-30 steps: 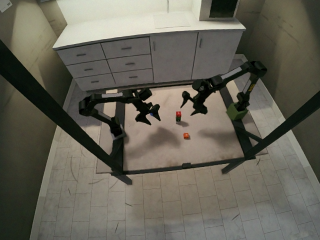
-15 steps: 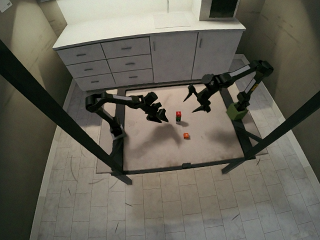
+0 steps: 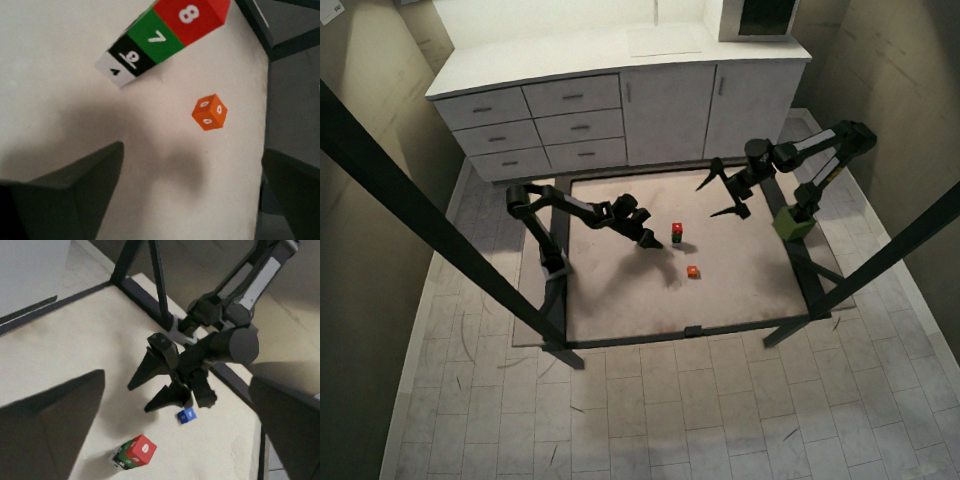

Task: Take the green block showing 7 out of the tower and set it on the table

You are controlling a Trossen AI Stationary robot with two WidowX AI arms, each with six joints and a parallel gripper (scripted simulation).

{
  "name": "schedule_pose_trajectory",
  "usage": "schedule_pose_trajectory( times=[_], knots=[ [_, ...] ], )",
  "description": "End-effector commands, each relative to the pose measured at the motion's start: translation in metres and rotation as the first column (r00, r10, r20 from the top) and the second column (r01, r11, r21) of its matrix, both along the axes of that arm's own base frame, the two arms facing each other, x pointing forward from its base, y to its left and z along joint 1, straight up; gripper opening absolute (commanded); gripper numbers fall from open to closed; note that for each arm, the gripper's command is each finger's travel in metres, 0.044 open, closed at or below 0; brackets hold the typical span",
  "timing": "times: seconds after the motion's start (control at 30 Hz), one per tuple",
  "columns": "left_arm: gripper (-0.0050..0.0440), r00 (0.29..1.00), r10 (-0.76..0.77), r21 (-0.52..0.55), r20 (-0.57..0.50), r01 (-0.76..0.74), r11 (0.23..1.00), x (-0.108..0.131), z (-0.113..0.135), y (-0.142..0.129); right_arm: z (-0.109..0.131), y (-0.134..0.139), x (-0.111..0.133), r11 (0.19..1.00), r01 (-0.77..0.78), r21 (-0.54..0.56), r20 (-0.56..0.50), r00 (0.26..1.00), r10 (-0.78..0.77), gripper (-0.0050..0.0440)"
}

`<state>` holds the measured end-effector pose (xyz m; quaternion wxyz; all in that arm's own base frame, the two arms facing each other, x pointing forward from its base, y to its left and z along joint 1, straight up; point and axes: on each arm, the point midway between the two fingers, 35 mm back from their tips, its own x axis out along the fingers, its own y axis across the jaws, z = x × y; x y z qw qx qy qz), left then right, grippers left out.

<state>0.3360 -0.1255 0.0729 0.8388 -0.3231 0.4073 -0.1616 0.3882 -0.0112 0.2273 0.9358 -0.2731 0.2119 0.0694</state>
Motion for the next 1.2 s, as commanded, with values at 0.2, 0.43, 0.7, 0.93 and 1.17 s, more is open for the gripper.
schedule_pose_trajectory(
  times=[0.2, 0.43, 0.7, 0.93, 1.17],
  knots=[
    [0.0400, 0.971, -0.076, 0.147, 0.228, 0.043, 0.988, 0.011, -0.020, 0.004, 0.033, 0.004, -0.019, 0.988, 0.054, 0.145, 0.144, 0.987, -0.075, 0.0400],
    [0.0400, 0.924, -0.134, 0.256, 0.358, 0.041, 0.966, 0.012, -0.028, 0.009, 0.050, 0.007, -0.031, 0.966, 0.064, 0.251, 0.221, 0.968, -0.122, 0.0400],
    [0.0400, 0.860, -0.198, 0.365, 0.470, 0.015, 0.931, 0.009, -0.033, 0.014, 0.066, 0.009, -0.046, 0.931, 0.055, 0.361, 0.292, 0.941, -0.169, 0.0400],
    [0.0400, 0.789, -0.255, 0.454, 0.559, -0.033, 0.890, 0.003, -0.032, 0.020, 0.079, 0.010, -0.059, 0.890, 0.030, 0.455, 0.348, 0.914, -0.209, 0.0400],
    [0.0400, 0.710, -0.294, 0.503, 0.640, -0.099, 0.858, 0.000, -0.020, 0.024, 0.088, 0.011, -0.070, 0.854, 0.002, 0.521, 0.385, 0.892, -0.238, 0.0400]
  ],
)
